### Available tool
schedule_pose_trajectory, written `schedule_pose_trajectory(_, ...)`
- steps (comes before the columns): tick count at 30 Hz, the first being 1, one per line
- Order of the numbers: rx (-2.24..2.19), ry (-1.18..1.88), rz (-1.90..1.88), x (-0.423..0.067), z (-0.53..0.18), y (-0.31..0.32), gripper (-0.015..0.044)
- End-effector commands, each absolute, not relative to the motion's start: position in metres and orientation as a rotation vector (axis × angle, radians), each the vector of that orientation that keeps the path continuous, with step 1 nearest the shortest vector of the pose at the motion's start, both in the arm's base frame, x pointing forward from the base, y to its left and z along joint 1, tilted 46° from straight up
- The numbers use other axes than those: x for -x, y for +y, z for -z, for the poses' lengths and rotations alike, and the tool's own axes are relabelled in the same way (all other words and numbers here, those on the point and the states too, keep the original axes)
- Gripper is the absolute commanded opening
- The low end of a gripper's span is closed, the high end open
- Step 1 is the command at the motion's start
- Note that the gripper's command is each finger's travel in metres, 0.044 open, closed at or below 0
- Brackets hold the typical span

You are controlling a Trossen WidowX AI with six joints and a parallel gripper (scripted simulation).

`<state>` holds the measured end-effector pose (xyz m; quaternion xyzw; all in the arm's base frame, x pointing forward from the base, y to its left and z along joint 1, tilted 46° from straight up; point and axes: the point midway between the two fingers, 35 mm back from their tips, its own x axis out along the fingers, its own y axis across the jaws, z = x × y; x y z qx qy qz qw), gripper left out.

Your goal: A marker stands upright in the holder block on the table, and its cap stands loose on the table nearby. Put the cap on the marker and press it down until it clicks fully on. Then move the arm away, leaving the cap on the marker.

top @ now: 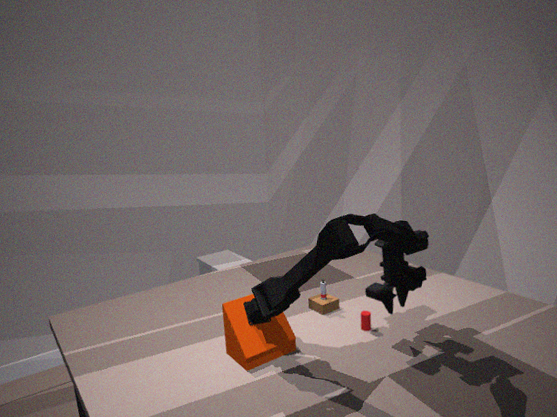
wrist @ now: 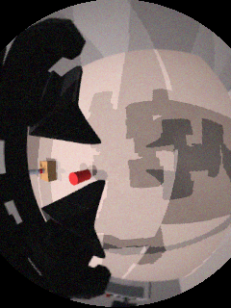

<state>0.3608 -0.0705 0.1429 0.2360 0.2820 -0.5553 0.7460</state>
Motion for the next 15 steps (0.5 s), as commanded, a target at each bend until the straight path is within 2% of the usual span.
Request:
schedule_pose_trajectory(1,-0.195,0.888,1.087,-0.33,-0.116,-0.016,0.0243)
schedule_pose_trajectory(5,0.005,1.017,1.006,-0.308,-0.107,0.009,0.0243)
schedule_pose_trajectory(15,0.005,1.017,1.005,-0.312,-0.1,0.001,0.0243)
